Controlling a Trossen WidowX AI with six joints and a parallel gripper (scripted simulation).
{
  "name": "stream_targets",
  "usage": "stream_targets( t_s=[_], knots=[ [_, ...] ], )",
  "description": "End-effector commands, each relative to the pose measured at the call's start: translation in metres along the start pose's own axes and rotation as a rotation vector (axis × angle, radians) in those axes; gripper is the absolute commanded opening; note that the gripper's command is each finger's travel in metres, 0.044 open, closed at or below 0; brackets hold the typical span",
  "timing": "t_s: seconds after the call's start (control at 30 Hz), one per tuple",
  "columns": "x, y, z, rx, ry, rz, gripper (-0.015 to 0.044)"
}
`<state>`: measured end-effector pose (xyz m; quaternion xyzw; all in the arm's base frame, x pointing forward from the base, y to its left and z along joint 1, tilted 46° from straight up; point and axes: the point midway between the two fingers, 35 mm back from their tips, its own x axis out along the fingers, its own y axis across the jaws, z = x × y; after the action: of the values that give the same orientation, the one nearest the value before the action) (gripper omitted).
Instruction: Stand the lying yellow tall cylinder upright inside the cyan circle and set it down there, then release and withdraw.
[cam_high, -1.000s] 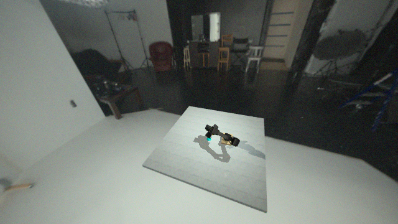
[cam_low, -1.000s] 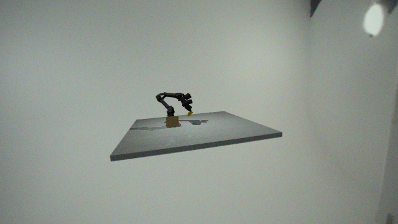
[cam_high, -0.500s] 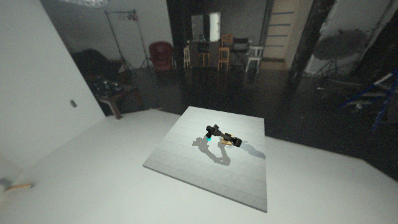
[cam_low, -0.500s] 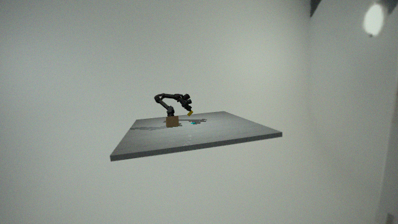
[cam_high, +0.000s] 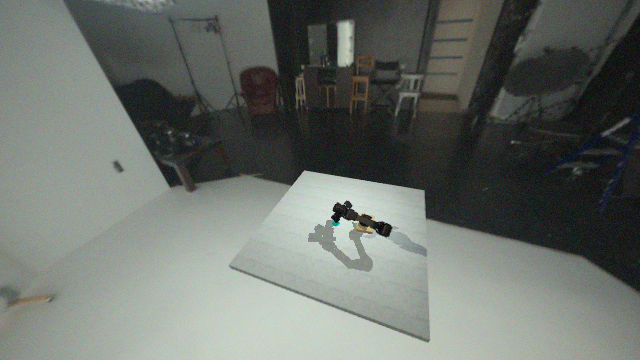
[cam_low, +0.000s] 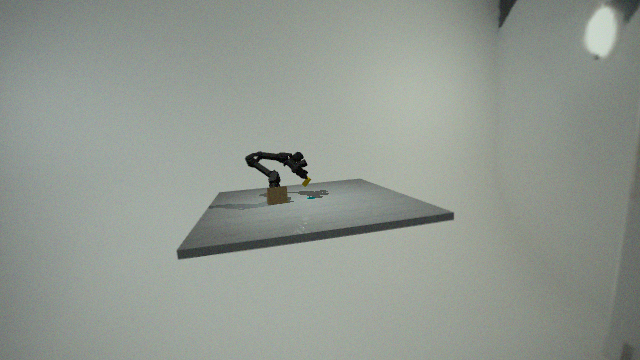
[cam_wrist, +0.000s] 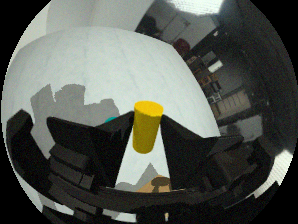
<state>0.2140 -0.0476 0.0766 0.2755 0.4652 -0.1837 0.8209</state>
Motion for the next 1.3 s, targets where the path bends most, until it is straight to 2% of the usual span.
stream_targets(
  t_s=[0.0,1.27],
  knots=[
    [-0.0001,-0.0009,-0.0003,0.011,-0.033,0.0,0.0105],
    [-0.0032,0.0,0.0028,0.113,-0.282,0.06,0.0105]
  ],
)
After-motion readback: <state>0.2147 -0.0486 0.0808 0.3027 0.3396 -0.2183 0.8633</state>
